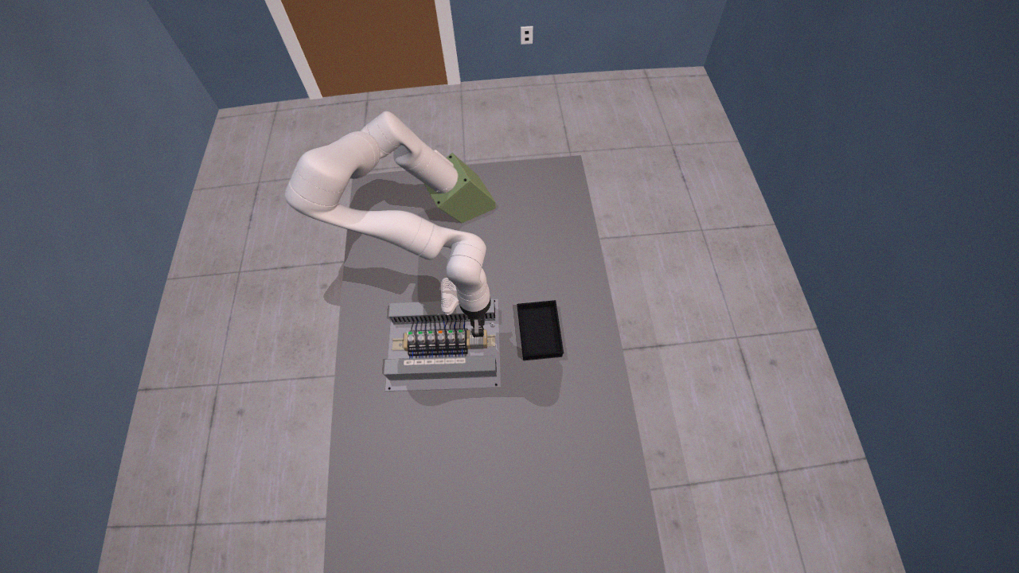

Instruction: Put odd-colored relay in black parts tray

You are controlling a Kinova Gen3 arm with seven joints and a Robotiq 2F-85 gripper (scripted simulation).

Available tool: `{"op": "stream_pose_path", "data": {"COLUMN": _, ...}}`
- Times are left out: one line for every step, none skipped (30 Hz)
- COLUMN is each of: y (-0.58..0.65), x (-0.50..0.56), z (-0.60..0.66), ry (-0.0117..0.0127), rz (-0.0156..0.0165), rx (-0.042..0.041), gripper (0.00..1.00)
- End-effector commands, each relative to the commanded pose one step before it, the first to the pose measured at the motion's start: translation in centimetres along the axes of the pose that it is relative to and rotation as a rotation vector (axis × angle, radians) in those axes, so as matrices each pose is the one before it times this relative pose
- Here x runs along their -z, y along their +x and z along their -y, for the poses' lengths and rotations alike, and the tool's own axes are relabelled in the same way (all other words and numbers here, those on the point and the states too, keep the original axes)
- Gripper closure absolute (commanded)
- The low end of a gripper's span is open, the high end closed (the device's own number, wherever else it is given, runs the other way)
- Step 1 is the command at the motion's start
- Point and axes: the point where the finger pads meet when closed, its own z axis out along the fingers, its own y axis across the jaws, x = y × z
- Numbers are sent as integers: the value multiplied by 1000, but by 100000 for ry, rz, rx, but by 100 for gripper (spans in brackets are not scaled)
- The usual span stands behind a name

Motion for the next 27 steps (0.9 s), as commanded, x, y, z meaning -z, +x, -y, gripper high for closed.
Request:
{"op": "stream_pose_path", "data": {"y": 184, "x": 17, "z": 10, "ry": -221, "rz": -310, "rx": -1197, "gripper": 39}}
{"op": "stream_pose_path", "data": {"y": 0, "x": 0, "z": 0, "ry": 0, "rz": 0, "rx": 0, "gripper": 39}}
{"op": "stream_pose_path", "data": {"y": 209, "x": -11, "z": 2, "ry": 0, "rz": 0, "rx": 0, "gripper": 39}}
{"op": "stream_pose_path", "data": {"y": 287, "x": -16, "z": 1, "ry": 0, "rz": 0, "rx": 0, "gripper": 39}}
{"op": "stream_pose_path", "data": {"y": 374, "x": -20, "z": 2, "ry": 0, "rz": 0, "rx": 0, "gripper": 39}}
{"op": "stream_pose_path", "data": {"y": 465, "x": -26, "z": 4, "ry": 0, "rz": 0, "rx": 0, "gripper": 39}}
{"op": "stream_pose_path", "data": {"y": 549, "x": -30, "z": 3, "ry": 0, "rz": 0, "rx": 0, "gripper": 39}}
{"op": "stream_pose_path", "data": {"y": 631, "x": -34, "z": 2, "ry": 0, "rz": 0, "rx": 0, "gripper": 39}}
{"op": "stream_pose_path", "data": {"y": 681, "x": -37, "z": 6, "ry": 0, "rz": 0, "rx": 0, "gripper": 39}}
{"op": "stream_pose_path", "data": {"y": 721, "x": -39, "z": 4, "ry": 0, "rz": 0, "rx": 0, "gripper": 39}}
{"op": "stream_pose_path", "data": {"y": 745, "x": -41, "z": 3, "ry": 0, "rz": 0, "rx": 0, "gripper": 39}}
{"op": "stream_pose_path", "data": {"y": 754, "x": -41, "z": 3, "ry": 0, "rz": 0, "rx": 0, "gripper": 39}}
{"op": "stream_pose_path", "data": {"y": 746, "x": -41, "z": 6, "ry": 0, "rz": 0, "rx": 0, "gripper": 39}}
{"op": "stream_pose_path", "data": {"y": 728, "x": -40, "z": 5, "ry": 0, "rz": 0, "rx": 0, "gripper": 39}}
{"op": "stream_pose_path", "data": {"y": 697, "x": -38, "z": 3, "ry": 0, "rz": 0, "rx": 0, "gripper": 39}}
{"op": "stream_pose_path", "data": {"y": 654, "x": -36, "z": 3, "ry": 0, "rz": 0, "rx": 0, "gripper": 39}}
{"op": "stream_pose_path", "data": {"y": 598, "x": -33, "z": 5, "ry": 0, "rz": 1, "rx": 0, "gripper": 39}}
{"op": "stream_pose_path", "data": {"y": 0, "x": 0, "z": 0, "ry": 0, "rz": 0, "rx": 0, "gripper": 39}}
{"op": "stream_pose_path", "data": {"y": 0, "x": 0, "z": 0, "ry": 0, "rz": 0, "rx": 0, "gripper": 39}}
{"op": "stream_pose_path", "data": {"y": 538, "x": -29, "z": 1, "ry": 0, "rz": -1, "rx": 0, "gripper": 39}}
{"op": "stream_pose_path", "data": {"y": 461, "x": -25, "z": 4, "ry": 0, "rz": 1, "rx": 0, "gripper": 39}}
{"op": "stream_pose_path", "data": {"y": 394, "x": -21, "z": 0, "ry": 0, "rz": -1, "rx": 0, "gripper": 39}}
{"op": "stream_pose_path", "data": {"y": 310, "x": -17, "z": 4, "ry": 0, "rz": 1, "rx": 0, "gripper": 39}}
{"op": "stream_pose_path", "data": {"y": 242, "x": -13, "z": 2, "ry": 0, "rz": 0, "rx": 0, "gripper": 39}}
{"op": "stream_pose_path", "data": {"y": 176, "x": -10, "z": 0, "ry": 0, "rz": 0, "rx": 0, "gripper": 39}}
{"op": "stream_pose_path", "data": {"y": 116, "x": -6, "z": 0, "ry": 0, "rz": 0, "rx": 0, "gripper": 39}}
{"op": "stream_pose_path", "data": {"y": 64, "x": -3, "z": 0, "ry": 0, "rz": 0, "rx": 0, "gripper": 39}}
